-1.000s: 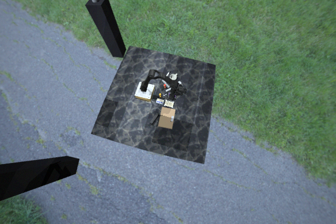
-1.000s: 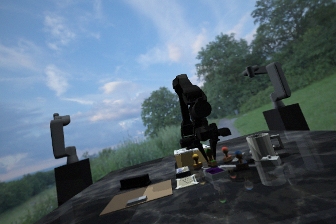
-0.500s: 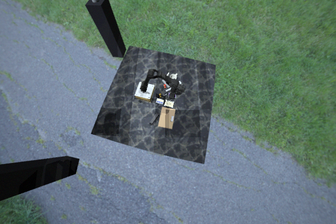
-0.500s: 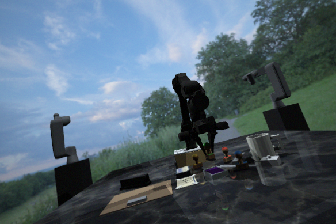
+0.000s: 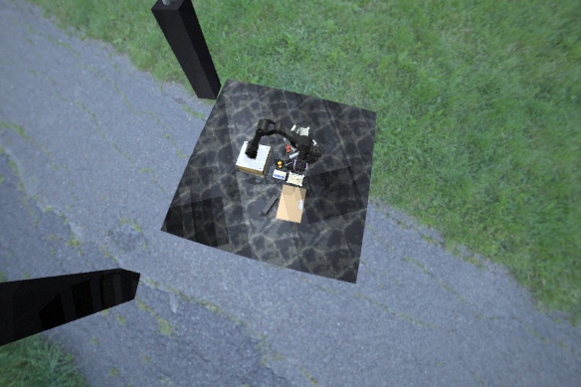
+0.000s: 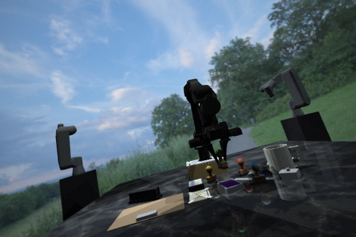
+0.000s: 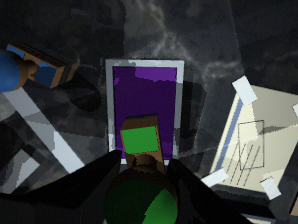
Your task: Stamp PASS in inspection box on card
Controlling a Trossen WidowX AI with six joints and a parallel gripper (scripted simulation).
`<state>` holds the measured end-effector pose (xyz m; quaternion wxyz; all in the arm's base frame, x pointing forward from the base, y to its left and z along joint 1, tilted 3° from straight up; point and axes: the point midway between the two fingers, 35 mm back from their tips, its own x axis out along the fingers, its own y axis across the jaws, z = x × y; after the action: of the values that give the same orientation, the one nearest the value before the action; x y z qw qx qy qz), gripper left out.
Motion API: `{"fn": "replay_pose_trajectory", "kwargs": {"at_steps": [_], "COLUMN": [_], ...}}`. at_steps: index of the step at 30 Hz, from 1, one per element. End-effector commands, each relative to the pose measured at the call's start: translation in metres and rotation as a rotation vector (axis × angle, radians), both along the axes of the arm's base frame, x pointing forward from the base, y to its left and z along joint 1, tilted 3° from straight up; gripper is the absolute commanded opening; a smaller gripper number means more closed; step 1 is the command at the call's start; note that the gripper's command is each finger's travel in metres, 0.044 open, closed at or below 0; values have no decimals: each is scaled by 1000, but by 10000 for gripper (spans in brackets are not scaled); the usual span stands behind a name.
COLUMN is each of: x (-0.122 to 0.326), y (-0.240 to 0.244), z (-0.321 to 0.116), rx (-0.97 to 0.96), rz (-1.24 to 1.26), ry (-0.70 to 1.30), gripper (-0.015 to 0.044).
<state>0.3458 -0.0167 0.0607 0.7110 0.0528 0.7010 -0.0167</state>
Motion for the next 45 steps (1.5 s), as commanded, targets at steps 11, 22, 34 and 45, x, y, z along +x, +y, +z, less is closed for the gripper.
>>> {"fn": "replay_pose_trajectory", "kwargs": {"at_steps": [11,22,34,45], "x": [-16,-26,-25,-24], "y": [-73,-97,-97,-97], "z": [1,-2,-10,-18], "rx": [-6,-8,-8,-8], "rz": [12,17,17,17], "ry": [-8,-8,-9,-10], "gripper": [0,0,0,0]}}
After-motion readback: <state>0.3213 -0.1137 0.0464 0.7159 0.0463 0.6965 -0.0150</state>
